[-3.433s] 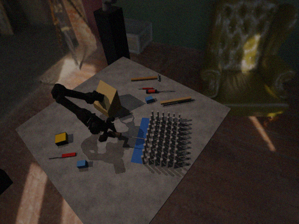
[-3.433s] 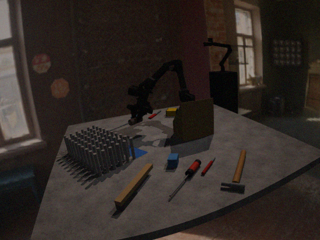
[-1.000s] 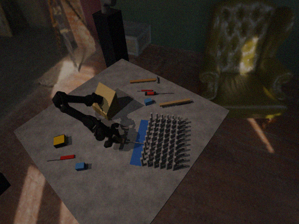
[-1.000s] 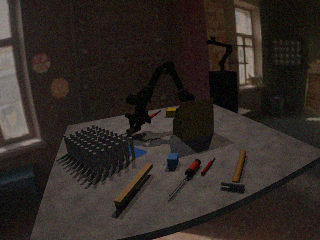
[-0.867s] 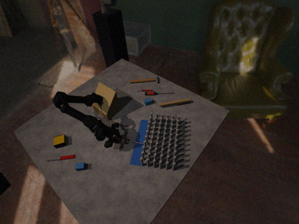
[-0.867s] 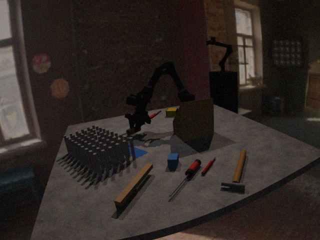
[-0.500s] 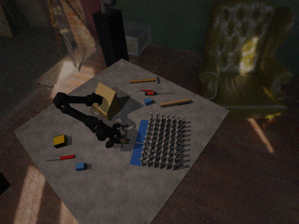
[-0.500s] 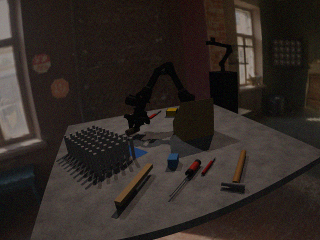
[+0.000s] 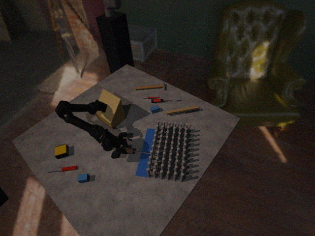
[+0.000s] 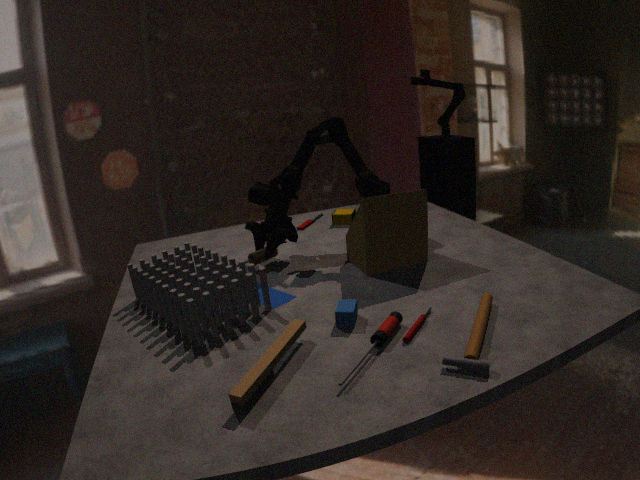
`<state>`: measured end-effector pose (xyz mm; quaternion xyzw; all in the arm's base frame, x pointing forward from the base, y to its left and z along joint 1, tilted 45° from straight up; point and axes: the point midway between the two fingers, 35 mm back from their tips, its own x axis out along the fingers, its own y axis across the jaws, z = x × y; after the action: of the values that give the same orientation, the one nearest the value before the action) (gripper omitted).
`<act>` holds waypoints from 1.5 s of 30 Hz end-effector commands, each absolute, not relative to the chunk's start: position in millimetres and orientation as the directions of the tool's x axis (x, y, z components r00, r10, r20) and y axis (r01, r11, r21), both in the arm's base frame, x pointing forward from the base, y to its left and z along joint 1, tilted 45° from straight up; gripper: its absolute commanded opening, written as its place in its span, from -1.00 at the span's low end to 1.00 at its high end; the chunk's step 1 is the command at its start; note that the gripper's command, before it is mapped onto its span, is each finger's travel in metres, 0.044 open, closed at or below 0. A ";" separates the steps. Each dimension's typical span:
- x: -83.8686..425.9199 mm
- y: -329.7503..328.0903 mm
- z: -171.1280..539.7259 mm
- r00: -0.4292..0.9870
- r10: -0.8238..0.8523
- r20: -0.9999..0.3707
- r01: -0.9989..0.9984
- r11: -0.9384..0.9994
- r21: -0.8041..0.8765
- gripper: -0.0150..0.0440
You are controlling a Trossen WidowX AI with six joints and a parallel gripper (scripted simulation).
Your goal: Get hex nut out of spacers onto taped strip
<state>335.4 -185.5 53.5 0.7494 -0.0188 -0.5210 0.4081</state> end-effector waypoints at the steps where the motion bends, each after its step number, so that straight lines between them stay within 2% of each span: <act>1: 339.7 -185.4 52.9 0.459 -0.454 -0.764 0.392 -0.668 0.632 -0.49; 45: 368.6 -178.0 43.2 0.460 -0.453 -0.764 0.391 -0.669 0.632 -0.49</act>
<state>364.9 -177.9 43.7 0.7501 -0.0185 -0.5203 0.4078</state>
